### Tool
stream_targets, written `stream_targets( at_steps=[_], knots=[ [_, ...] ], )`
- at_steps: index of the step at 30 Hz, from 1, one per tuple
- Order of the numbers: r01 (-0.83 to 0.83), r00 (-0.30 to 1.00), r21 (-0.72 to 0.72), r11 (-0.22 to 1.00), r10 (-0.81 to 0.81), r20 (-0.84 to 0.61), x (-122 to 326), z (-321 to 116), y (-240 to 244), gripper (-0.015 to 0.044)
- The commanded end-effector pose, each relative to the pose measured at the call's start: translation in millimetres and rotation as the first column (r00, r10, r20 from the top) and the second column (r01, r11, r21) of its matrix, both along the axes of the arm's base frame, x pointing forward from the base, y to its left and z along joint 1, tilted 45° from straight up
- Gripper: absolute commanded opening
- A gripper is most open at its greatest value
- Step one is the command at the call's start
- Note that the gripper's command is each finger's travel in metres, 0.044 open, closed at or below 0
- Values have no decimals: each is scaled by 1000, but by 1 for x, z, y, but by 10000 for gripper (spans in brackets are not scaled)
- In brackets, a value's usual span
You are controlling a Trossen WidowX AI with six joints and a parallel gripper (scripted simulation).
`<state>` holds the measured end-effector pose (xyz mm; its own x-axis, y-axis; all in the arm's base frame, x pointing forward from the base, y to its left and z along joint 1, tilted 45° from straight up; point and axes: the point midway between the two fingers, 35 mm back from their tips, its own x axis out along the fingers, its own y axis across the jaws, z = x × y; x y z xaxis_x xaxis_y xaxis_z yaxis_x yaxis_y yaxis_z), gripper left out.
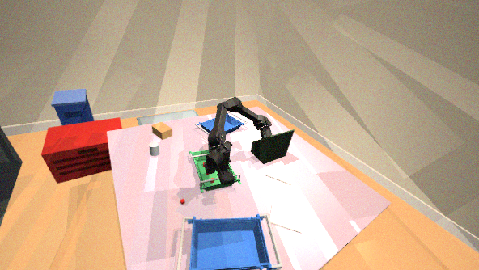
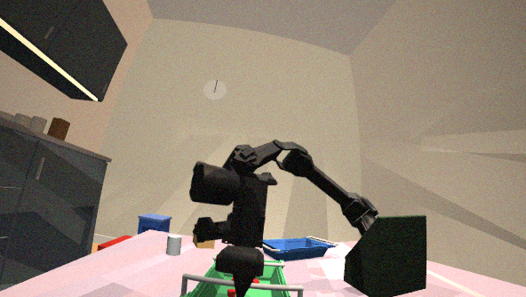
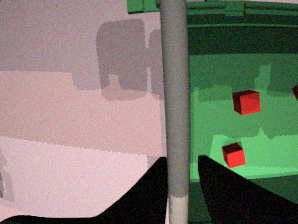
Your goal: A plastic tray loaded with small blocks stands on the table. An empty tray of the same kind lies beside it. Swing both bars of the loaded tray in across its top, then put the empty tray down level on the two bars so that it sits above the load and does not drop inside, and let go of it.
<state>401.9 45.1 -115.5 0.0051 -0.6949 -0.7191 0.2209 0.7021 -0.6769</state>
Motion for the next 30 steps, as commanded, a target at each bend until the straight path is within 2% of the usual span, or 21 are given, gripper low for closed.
stream_targets(
  at_steps=[1,7,16,30],
  knots=[
    [8,1000,-8,1000,-8,-10,-5,5,-20,90],
    [8,1000,-10,1000,-8,-10,-8,4,-39,90],
    [8,1000,-8,1000,-8,-10,-6,31,-7,90],
    [5,1000,-13,1000,-5,-19,-7,26,-14,90]
  ],
)
